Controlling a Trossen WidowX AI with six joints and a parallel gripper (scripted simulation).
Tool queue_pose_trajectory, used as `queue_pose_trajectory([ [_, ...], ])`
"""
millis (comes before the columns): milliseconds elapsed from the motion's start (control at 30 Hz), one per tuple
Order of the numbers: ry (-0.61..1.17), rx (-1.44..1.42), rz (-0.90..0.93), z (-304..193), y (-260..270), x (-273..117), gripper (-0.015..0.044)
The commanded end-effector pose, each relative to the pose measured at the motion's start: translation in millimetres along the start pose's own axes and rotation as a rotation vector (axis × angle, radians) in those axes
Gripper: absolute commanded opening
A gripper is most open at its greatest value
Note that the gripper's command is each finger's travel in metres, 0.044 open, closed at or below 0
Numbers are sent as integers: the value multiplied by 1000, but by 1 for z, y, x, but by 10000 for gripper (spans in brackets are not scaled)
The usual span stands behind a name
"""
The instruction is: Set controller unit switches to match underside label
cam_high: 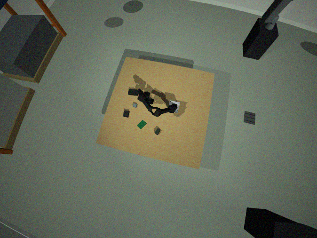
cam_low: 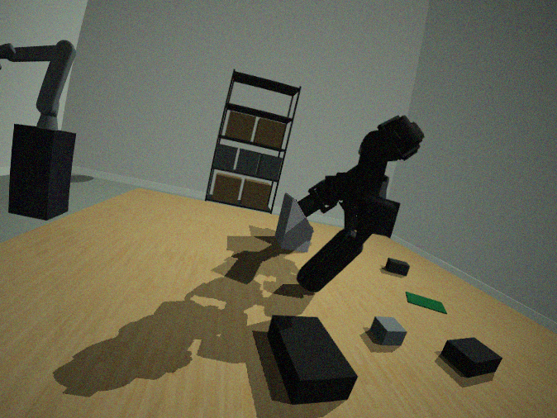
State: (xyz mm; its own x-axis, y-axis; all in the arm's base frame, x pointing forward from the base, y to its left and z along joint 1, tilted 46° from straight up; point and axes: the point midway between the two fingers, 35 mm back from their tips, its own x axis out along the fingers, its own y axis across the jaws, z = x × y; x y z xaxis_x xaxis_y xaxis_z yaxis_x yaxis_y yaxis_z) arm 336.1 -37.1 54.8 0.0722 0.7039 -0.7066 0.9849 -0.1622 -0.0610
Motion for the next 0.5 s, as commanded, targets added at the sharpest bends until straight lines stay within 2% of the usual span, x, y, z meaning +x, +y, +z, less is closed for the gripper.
queue_pose_trajectory([
  [0,5,7,-12,-3,-2,6,338],
  [467,6,7,-12,-13,-2,11,338],
])
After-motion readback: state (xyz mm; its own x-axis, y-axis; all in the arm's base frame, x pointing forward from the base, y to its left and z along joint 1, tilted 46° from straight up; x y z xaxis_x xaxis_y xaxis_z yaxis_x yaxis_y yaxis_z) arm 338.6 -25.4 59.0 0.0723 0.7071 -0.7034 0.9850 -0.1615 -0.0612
